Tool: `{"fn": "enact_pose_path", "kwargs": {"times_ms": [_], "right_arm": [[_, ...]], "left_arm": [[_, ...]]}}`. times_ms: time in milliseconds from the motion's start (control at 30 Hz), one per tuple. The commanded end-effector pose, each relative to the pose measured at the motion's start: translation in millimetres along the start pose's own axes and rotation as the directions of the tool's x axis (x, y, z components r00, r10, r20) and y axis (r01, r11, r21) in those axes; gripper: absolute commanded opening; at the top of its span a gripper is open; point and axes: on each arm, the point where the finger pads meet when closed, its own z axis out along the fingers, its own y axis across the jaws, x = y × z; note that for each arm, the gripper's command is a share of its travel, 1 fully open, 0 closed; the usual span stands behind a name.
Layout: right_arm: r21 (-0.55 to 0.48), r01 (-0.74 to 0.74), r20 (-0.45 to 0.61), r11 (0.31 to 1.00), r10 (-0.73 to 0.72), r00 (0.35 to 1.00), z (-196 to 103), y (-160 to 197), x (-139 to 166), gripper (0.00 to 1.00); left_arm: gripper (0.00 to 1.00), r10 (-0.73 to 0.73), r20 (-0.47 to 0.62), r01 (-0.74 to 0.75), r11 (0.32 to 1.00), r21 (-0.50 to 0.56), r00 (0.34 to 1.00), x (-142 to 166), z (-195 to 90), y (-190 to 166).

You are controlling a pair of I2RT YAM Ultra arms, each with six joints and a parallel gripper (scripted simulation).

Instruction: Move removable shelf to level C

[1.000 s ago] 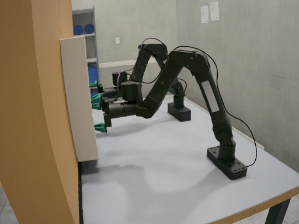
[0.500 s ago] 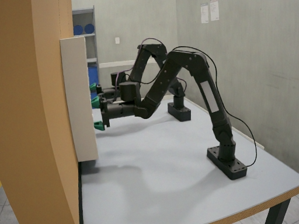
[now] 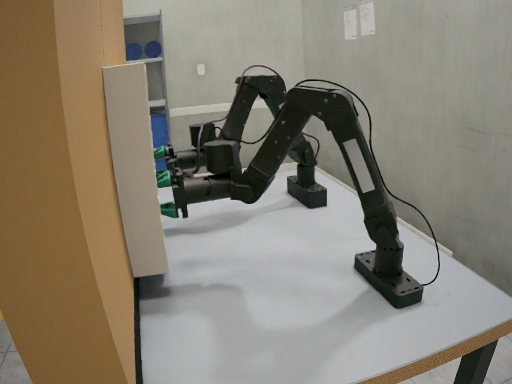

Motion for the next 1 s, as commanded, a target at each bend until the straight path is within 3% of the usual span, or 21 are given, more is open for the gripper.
{"fn": "enact_pose_path", "kwargs": {"times_ms": [0, 767, 967], "right_arm": [[0.03, -0.007, -0.003, 1.0, 0.007, 1.0, 6.3, -13.9, 3.2, 0.47], [0.03, -0.007, -0.003, 1.0, 0.007, 1.0, 6.3, -13.9, 3.2, 0.0], [0.03, -0.007, -0.003, 1.0, 0.007, 1.0, 6.3, -15.0, 3.3, 0.0]], "left_arm": [[0.47, -0.029, -0.004, 0.029, 0.999, -0.028, 1.0, 1.5, 6.3, 14.0], [0.0, -0.029, -0.004, 0.029, 0.999, -0.028, 1.0, 1.5, 6.3, 14.0], [0.0, -0.029, -0.004, 0.029, 0.999, -0.028, 1.0, 1.5, 6.3, 15.0]]}}
